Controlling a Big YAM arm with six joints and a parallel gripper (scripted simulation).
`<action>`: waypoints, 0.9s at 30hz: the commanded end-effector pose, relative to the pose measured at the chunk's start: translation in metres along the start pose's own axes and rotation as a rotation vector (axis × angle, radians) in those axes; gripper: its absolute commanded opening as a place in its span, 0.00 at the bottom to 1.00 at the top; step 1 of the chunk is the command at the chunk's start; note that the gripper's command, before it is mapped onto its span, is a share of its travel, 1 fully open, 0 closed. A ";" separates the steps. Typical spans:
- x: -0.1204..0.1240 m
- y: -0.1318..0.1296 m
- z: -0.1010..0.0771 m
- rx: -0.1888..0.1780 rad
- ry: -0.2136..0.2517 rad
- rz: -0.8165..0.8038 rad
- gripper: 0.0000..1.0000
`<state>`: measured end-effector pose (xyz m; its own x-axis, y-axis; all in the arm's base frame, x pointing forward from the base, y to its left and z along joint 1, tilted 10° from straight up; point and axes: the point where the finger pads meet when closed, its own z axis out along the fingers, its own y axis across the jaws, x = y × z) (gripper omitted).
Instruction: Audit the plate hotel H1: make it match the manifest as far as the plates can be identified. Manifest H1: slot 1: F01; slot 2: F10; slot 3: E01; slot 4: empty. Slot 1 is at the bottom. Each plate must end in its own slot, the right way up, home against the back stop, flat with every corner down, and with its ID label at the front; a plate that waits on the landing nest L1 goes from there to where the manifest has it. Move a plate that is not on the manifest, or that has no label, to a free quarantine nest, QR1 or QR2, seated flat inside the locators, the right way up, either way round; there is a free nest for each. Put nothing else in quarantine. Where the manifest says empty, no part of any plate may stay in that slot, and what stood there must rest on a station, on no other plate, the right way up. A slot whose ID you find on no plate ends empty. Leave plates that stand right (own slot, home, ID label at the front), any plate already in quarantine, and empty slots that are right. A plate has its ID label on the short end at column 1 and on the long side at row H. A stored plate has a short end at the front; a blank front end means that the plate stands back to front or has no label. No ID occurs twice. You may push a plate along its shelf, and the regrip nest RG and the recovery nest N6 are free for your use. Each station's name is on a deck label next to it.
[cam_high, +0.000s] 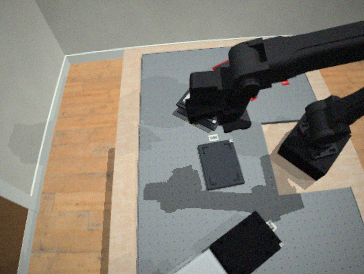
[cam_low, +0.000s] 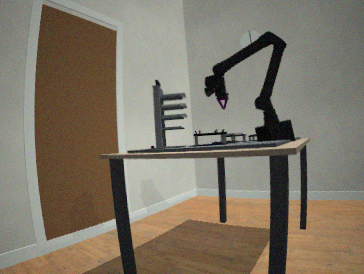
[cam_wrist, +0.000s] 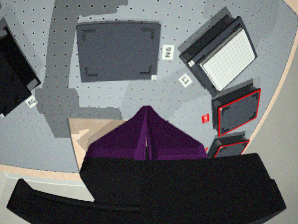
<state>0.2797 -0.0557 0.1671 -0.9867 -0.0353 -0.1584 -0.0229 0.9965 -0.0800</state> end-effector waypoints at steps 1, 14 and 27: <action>-0.017 -0.012 -0.021 -0.009 -0.034 0.075 0.00; -0.015 -0.008 -0.044 -0.168 -0.052 0.172 0.00; -0.026 0.022 -0.054 -0.173 -0.048 0.158 0.00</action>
<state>0.2776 -0.0357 0.1915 -0.9849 0.1089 -0.1345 0.0921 0.9879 0.1249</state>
